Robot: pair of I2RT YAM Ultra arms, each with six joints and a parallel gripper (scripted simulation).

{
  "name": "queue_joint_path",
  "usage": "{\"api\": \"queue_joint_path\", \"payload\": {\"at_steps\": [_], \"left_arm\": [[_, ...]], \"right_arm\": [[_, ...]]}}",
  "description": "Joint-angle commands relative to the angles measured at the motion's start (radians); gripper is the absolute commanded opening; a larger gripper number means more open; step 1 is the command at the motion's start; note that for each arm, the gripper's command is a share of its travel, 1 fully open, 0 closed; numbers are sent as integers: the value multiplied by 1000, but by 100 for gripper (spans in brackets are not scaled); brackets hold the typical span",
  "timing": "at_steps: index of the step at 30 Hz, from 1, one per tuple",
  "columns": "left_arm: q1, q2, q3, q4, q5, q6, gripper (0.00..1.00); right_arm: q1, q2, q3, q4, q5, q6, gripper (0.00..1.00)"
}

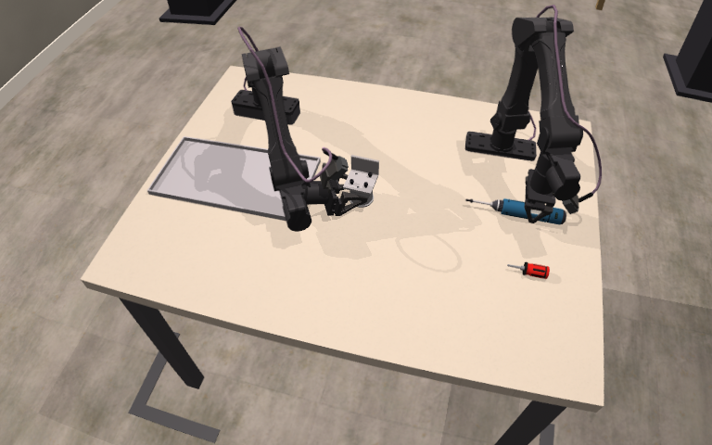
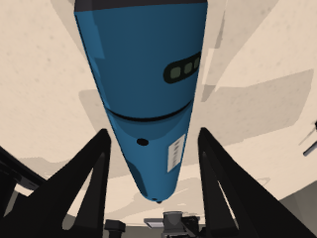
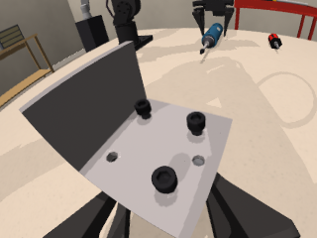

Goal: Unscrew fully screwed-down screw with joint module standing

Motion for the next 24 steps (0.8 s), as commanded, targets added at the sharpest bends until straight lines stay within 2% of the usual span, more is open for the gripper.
{"api": "queue_joint_path", "payload": {"at_steps": [1, 7, 19, 24], "left_arm": [[0, -4, 3, 10, 0, 5, 65], [0, -4, 3, 10, 0, 5, 65], [1, -65, 85, -114, 1, 7, 65], [1, -45, 88, -118, 1, 7, 65]], "right_arm": [[8, -2, 28, -13, -30, -8, 59], [8, -2, 28, -13, -30, -8, 59], [8, -2, 28, -13, -30, -8, 59], [8, -2, 28, -13, -30, -8, 59]]}}
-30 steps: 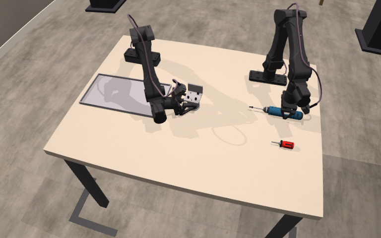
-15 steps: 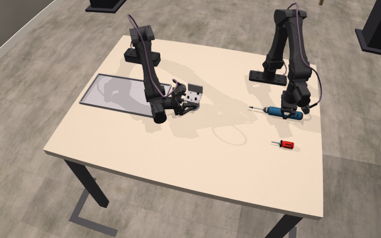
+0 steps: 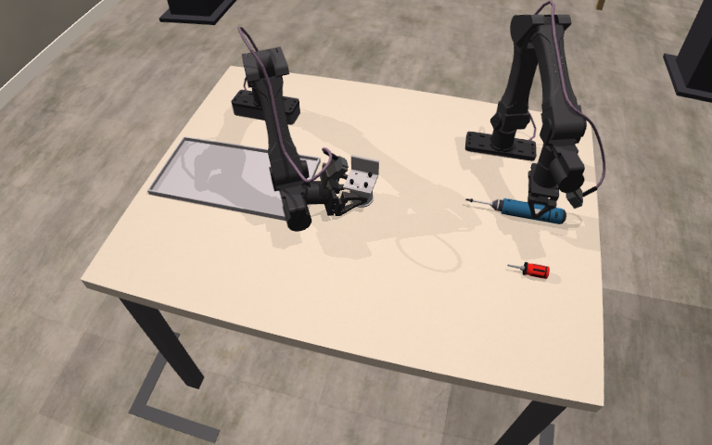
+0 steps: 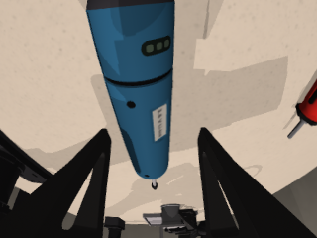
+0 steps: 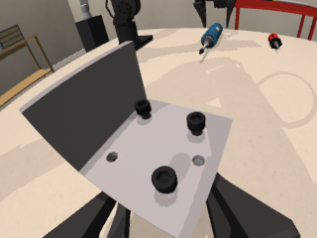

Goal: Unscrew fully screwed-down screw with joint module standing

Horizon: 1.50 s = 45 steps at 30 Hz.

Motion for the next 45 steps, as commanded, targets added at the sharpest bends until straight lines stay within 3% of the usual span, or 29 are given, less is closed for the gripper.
{"api": "queue_joint_path", "payload": {"at_steps": [1, 12, 34, 35, 45], "left_arm": [[1, -23, 30, -45, 1, 5, 65], [1, -55, 95, -146, 2, -2, 65], [1, -49, 127, -190, 2, -5, 65], [1, -48, 122, -190, 2, -5, 65], [0, -45, 107, -178, 0, -1, 65]], "right_arm": [[8, -2, 28, -13, -30, -8, 59], [8, -2, 28, -13, -30, -8, 59], [8, -2, 28, -13, -30, -8, 59], [8, -2, 28, -13, -30, -8, 68], [8, -1, 28, -14, -30, -8, 68]]}}
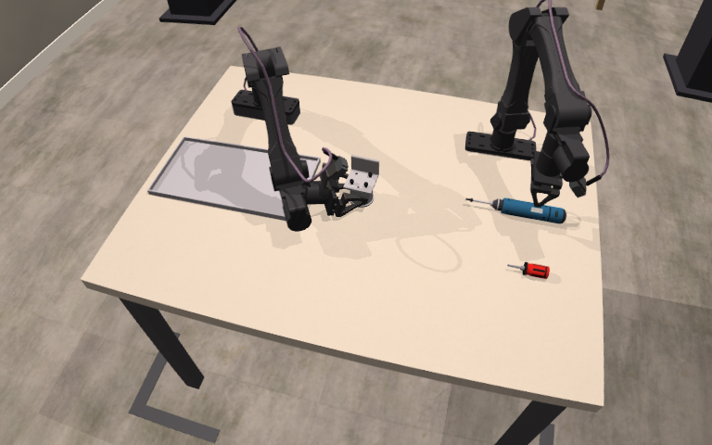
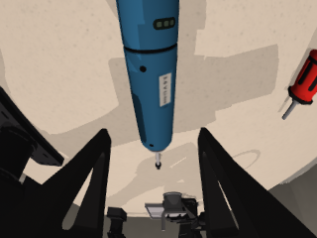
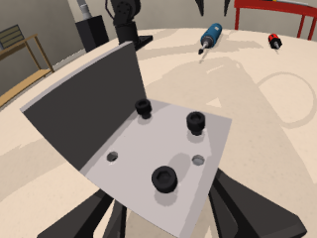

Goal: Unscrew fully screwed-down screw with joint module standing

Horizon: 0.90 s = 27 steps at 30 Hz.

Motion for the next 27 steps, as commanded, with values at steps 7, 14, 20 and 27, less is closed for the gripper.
{"api": "queue_joint_path", "payload": {"at_steps": [7, 14, 20, 27], "left_arm": [[0, -5, 7, -9, 0, -1, 65], [0, -5, 7, -9, 0, -1, 65], [0, -5, 7, -9, 0, -1, 65], [0, -5, 7, -9, 0, -1, 65]], "right_arm": [[8, -1, 28, -13, -29, -8, 77], [8, -1, 28, -13, -29, -8, 77], [8, -1, 28, -13, -29, -8, 77], [8, -1, 28, -13, -29, -8, 86]]}}
